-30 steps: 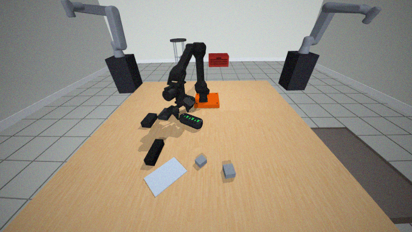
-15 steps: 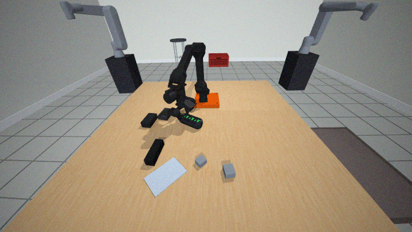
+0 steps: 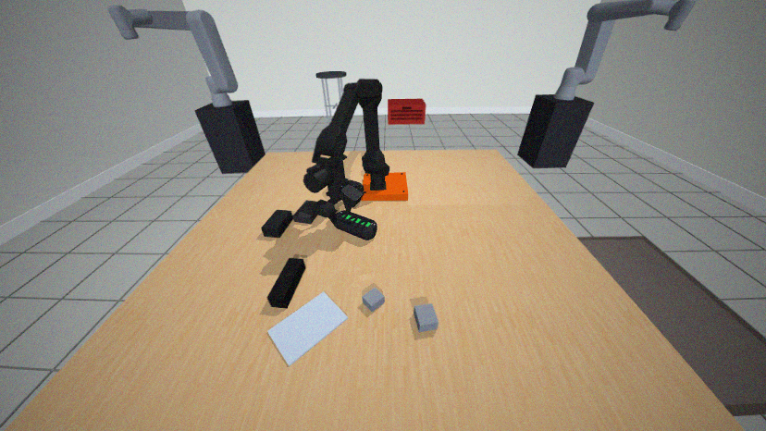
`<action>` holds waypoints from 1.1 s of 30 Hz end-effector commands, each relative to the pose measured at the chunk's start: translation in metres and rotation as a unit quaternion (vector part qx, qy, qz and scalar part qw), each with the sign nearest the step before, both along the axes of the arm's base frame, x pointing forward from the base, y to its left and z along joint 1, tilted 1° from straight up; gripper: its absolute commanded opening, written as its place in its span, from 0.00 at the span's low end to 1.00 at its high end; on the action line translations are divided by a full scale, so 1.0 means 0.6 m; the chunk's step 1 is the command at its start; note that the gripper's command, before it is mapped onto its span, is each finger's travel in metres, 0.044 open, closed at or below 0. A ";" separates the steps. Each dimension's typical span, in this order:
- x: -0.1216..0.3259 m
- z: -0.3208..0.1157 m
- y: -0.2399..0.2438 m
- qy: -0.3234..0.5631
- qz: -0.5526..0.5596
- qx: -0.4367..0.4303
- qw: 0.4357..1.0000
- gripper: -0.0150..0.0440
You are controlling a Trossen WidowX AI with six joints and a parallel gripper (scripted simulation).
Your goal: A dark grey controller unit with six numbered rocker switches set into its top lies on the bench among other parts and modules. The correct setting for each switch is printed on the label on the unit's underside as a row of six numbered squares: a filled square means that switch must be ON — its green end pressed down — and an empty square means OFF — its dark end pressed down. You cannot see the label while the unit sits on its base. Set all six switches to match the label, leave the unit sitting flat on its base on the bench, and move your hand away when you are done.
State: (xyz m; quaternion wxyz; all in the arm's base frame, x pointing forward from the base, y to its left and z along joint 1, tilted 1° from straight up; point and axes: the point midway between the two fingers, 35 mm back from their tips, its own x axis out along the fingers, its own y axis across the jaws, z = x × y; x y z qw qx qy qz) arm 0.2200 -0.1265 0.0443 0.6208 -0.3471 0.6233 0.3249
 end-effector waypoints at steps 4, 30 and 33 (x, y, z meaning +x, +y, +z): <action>-0.003 -0.002 -0.009 0.001 0.002 -0.002 1.000 0.30; -0.003 -0.001 -0.009 -0.004 0.009 0.010 1.000 0.74; -0.002 0.017 -0.009 -0.003 0.007 0.008 1.000 0.88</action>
